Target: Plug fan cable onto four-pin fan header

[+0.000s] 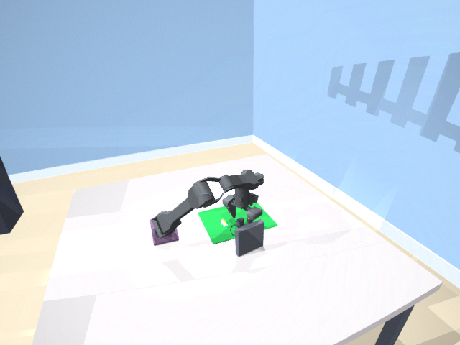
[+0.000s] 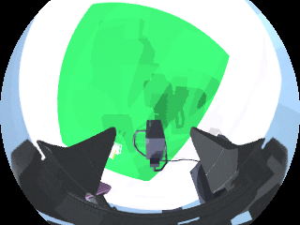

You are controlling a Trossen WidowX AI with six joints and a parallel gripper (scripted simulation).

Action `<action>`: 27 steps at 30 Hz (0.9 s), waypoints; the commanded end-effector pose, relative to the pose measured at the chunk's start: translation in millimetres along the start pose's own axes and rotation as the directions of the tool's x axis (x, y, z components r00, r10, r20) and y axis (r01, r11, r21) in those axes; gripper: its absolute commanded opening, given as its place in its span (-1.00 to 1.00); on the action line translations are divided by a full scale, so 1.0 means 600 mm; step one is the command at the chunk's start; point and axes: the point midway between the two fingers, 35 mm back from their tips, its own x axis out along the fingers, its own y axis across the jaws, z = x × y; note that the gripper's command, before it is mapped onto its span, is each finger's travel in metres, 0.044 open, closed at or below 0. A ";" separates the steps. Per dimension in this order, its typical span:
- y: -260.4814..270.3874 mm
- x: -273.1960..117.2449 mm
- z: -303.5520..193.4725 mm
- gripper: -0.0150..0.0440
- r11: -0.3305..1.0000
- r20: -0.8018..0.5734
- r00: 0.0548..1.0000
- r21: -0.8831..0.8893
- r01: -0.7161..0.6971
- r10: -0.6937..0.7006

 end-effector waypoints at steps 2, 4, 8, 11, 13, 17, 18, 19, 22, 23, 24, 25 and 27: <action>0.000 0.014 -0.004 1.00 1.000 -0.007 1.000 -0.006 0.006 -0.006; 0.000 0.014 -0.004 1.00 1.000 -0.007 1.000 -0.006 0.006 -0.006; 0.000 0.010 -0.002 0.82 1.000 -0.003 1.000 0.000 0.000 0.000; 0.000 0.010 -0.002 0.56 1.000 -0.003 1.000 0.000 0.000 0.000; 0.000 0.010 -0.002 0.38 1.000 -0.003 1.000 0.000 0.000 0.000; 0.000 0.010 -0.002 0.02 1.000 -0.003 1.000 0.000 0.000 0.000; 0.000 0.010 -0.002 -0.07 1.000 -0.003 1.000 0.000 0.000 0.000; 0.000 0.010 -0.002 -0.16 1.000 -0.003 1.000 0.000 0.000 0.000; 0.000 0.010 -0.002 -0.42 1.000 -0.003 1.000 0.000 0.000 0.000; 0.000 0.010 -0.002 -0.45 1.000 -0.003 1.000 0.000 0.000 0.000; 0.000 0.010 -0.002 -0.47 1.000 -0.003 1.000 0.000 0.000 0.000; 0.000 0.010 -0.002 -0.49 1.000 -0.003 1.000 0.000 0.000 0.000; 0.000 0.005 -0.001 -0.49 1.000 -0.003 1.000 0.000 0.000 0.000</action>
